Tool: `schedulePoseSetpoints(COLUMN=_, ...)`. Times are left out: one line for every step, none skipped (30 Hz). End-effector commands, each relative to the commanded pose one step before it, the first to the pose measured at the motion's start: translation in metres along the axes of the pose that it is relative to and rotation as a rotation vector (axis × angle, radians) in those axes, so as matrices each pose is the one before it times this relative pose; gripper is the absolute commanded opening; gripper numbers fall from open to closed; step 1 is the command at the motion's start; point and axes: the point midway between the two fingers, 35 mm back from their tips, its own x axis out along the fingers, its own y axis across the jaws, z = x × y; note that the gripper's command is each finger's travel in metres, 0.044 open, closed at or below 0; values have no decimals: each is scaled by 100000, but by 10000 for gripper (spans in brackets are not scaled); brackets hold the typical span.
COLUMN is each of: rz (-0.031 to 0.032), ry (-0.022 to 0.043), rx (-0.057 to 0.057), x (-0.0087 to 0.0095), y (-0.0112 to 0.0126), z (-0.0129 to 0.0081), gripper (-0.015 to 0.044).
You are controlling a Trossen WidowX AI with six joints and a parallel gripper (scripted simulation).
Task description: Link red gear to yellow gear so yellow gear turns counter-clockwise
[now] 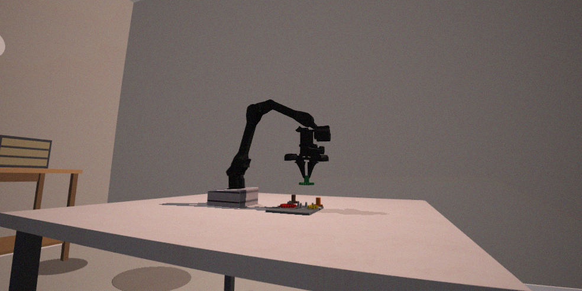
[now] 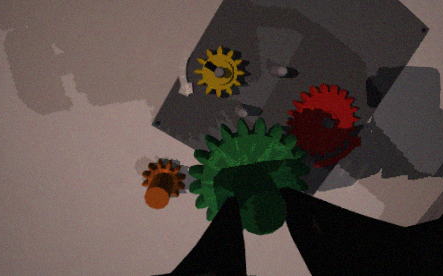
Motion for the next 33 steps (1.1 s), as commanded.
schedulePoseSetpoints(rz=-730, ry=-232, rx=-598, x=730, y=-676, z=828, gripper=0)
schedulePoseSetpoints(rz=-17, ry=-19, rx=1, x=144, y=-151, z=207, gripper=0)
schedulePoseSetpoints(rz=-17, ry=-18, rx=1, x=144, y=-154, z=205, gripper=0)
schedulePoseSetpoints(rz=-18, ry=-18, rx=1, x=144, y=-156, z=204, gripper=0)
schedulePoseSetpoints(rz=-18, ry=-18, rx=1, x=144, y=-158, z=202, gripper=0)
schedulePoseSetpoints(rz=-19, ry=-18, rx=1, x=144, y=-160, z=200, gripper=0)
schedulePoseSetpoints(rz=-19, ry=-17, rx=1, x=144, y=-162, z=199, gripper=0)
schedulePoseSetpoints(rz=-20, ry=-17, rx=1, x=145, y=-164, z=197, gripper=0)
schedulePoseSetpoints(rz=-21, ry=-17, rx=1, x=145, y=-166, z=195, gripper=0)
schedulePoseSetpoints(rz=-21, ry=-16, rx=1, x=145, y=-168, z=194, gripper=0)
schedulePoseSetpoints(rz=-22, ry=-16, rx=1, x=145, y=-170, z=192, gripper=0)
schedulePoseSetpoints(rz=-22, ry=-16, rx=1, x=145, y=-172, z=190, gripper=0)
schedulePoseSetpoints(rz=-23, ry=-15, rx=1, x=145, y=-174, z=188, gripper=0)
schedulePoseSetpoints(rz=-23, ry=-15, rx=1, x=145, y=-176, z=186, gripper=0)
schedulePoseSetpoints(rz=-24, ry=-15, rx=1, x=145, y=-177, z=184, gripper=0)
schedulePoseSetpoints(rz=-24, ry=-14, rx=1, x=145, y=-179, z=183, gripper=0)
schedulePoseSetpoints(rz=-25, ry=-14, rx=1, x=145, y=-181, z=181, gripper=0)
schedulePoseSetpoints(rz=-25, ry=-14, rx=1, x=145, y=-183, z=179, gripper=0)
schedulePoseSetpoints(rz=-26, ry=-13, rx=1, x=145, y=-185, z=177, gripper=0)
schedulePoseSetpoints(rz=-26, ry=-13, rx=1, x=145, y=-187, z=175, gripper=0)
schedulePoseSetpoints(rz=-27, ry=-13, rx=1, x=144, y=-188, z=173, gripper=0)
schedulePoseSetpoints(rz=-27, ry=-12, rx=1, x=144, y=-190, z=171, gripper=0)
schedulePoseSetpoints(rz=-23, ry=-10, rx=1, x=120, y=-159, z=140, gripper=0)
schedulePoseSetpoints(rz=-14, ry=-6, rx=1, x=72, y=-96, z=84, gripper=0)
schedulePoseSetpoints(rz=-5, ry=-2, rx=0, x=24, y=-32, z=28, gripper=0)
schedulePoseSetpoints(rz=0, ry=0, rx=0, x=-23, y=0, z=-3, gripper=0)
schedulePoseSetpoints(rz=0, ry=0, rx=0, x=-50, y=0, z=-6, gripper=0)
schedulePoseSetpoints(rz=0, ry=1, rx=0, x=-62, y=0, z=-7, gripper=0)
schedulePoseSetpoints(rz=0, ry=1, rx=0, x=-80, y=0, z=-9, gripper=0)
schedulePoseSetpoints(rz=1, ry=1, rx=0, x=-99, y=0, z=-12, gripper=0)
schedulePoseSetpoints(rz=0, ry=1, rx=0, x=-76, y=0, z=-9, gripper=0)
schedulePoseSetpoints(rz=0, ry=0, rx=0, x=-26, y=0, z=-3, gripper=0)
schedulePoseSetpoints(rz=0, ry=0, rx=0, x=0, y=0, z=0, gripper=0)
